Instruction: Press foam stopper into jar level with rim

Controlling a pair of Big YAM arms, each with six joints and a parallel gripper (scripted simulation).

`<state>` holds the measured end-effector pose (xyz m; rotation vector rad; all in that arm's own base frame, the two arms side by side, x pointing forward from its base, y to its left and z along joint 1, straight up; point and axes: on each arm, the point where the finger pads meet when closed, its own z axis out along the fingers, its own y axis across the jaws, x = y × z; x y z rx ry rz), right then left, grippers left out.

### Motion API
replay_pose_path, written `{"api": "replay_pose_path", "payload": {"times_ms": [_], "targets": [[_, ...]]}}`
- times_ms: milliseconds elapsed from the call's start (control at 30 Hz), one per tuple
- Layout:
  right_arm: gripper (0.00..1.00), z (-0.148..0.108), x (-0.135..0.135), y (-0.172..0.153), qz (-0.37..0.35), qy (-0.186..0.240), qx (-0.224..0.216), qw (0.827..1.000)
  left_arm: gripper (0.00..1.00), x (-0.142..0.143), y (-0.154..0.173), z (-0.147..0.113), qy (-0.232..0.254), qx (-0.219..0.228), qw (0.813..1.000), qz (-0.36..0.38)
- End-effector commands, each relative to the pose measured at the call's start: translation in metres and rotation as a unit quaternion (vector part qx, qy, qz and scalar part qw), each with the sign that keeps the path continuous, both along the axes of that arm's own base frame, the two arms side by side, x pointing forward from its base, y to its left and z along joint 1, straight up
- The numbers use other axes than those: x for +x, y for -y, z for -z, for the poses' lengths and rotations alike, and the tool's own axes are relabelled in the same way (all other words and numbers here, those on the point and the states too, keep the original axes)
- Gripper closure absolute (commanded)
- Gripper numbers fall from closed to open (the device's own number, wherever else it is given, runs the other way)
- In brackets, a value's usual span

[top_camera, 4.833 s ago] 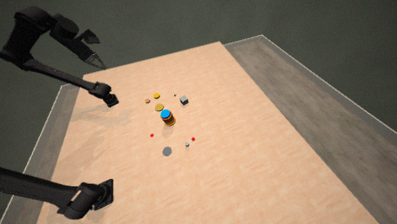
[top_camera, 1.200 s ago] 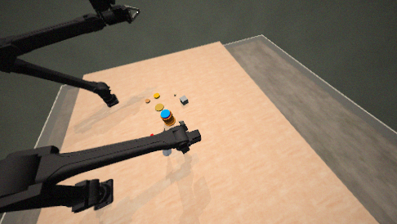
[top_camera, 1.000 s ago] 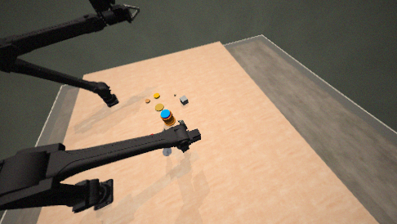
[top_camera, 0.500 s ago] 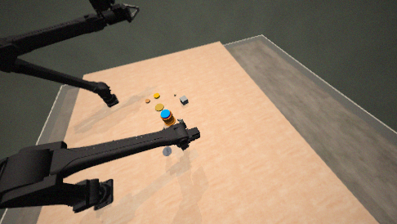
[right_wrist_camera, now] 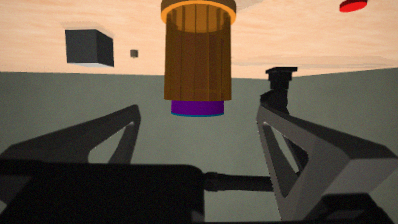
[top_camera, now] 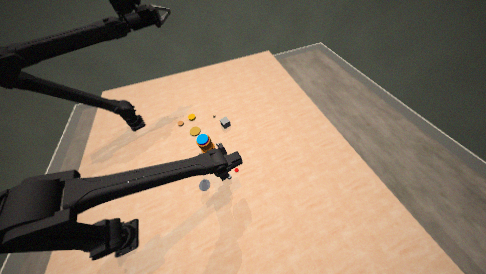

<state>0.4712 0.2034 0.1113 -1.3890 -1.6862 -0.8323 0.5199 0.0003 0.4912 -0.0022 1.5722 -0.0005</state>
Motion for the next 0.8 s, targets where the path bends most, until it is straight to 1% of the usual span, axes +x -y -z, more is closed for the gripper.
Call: {"api": "replay_pose_path", "payload": {"times_ms": [0, 33, 67, 100, 600, 633, 667, 767], "targets": [[0.02, -0.012, 0.002, -0.007, 0.003, 0.012, 0.002, 1.000, 1.00, 0.001, 0.000, -0.031, 0.029, -0.003, 1.000, -0.001], [0.02, -0.012, 0.002, -0.007, 0.003, 0.012, 0.002, 1.000, 1.00, 0.001, 0.000, -0.031, 0.029, -0.003, 1.000, -0.001], [0.02, -0.005, 0.003, -0.007, 0.005, 0.006, 0.001, 1.000, 1.00, 0.001, 0.000, -0.031, 0.029, -0.003, 1.000, -0.001], [0.02, -0.011, 0.002, -0.010, 0.004, 0.013, 0.002, 1.000, 1.00, 0.001, 0.000, -0.031, 0.029, -0.003, 1.000, -0.001], [0.02, 0.002, -0.001, -0.029, 0.004, 0.010, 0.003, 1.000, 1.00, 0.001, 0.000, -0.031, 0.029, -0.003, 1.000, -0.001], [0.02, 0.007, -0.001, -0.028, 0.006, 0.006, 0.002, 1.000, 1.00, 0.001, 0.000, -0.031, 0.029, -0.003, 1.000, -0.001], [0.02, 0.005, -0.002, -0.031, 0.004, 0.008, 0.003, 1.000, 1.00, 0.001, 0.000, -0.031, 0.029, -0.003, 1.000, -0.001], [0.02, 0.012, -0.003, -0.036, 0.004, 0.004, 0.002, 1.000, 1.00, 0.001, 0.000, -0.031, 0.029, -0.003, 1.000, -0.001]]}}
